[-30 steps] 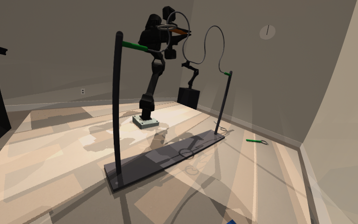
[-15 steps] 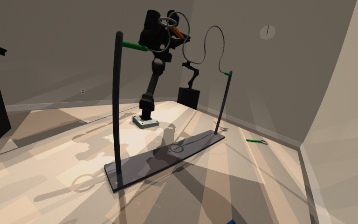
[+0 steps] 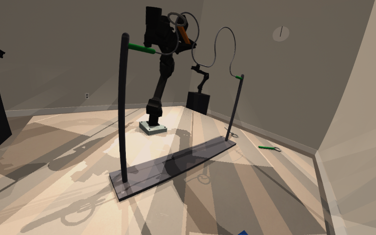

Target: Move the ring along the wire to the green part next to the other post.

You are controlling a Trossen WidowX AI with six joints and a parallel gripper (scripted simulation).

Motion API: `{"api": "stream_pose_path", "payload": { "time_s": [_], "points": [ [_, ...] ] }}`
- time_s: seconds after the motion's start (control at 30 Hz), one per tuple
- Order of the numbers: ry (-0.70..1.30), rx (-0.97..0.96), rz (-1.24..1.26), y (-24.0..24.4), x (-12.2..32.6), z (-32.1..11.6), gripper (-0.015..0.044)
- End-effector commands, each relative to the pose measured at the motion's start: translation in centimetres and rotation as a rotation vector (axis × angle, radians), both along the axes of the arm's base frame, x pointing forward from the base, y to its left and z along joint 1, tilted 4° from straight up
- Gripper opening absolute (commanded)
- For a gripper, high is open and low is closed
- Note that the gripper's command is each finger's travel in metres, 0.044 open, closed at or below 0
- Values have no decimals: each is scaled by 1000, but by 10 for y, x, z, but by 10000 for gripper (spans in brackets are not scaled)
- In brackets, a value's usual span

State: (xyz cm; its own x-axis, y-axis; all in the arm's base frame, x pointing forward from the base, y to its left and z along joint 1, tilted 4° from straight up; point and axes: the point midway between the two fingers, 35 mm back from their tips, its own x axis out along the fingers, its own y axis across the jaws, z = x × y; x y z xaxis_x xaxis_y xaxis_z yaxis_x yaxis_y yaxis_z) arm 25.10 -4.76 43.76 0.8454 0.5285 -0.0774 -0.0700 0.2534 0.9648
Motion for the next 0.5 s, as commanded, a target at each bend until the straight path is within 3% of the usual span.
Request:
{"api": "stream_pose_path", "payload": {
  "time_s": [0.0,0.47],
  "points": [
    [-8,-72,-3,-2,0,-3,-150],
    [-24,-397,-26,-10,2,-20,-150]
  ]
}}
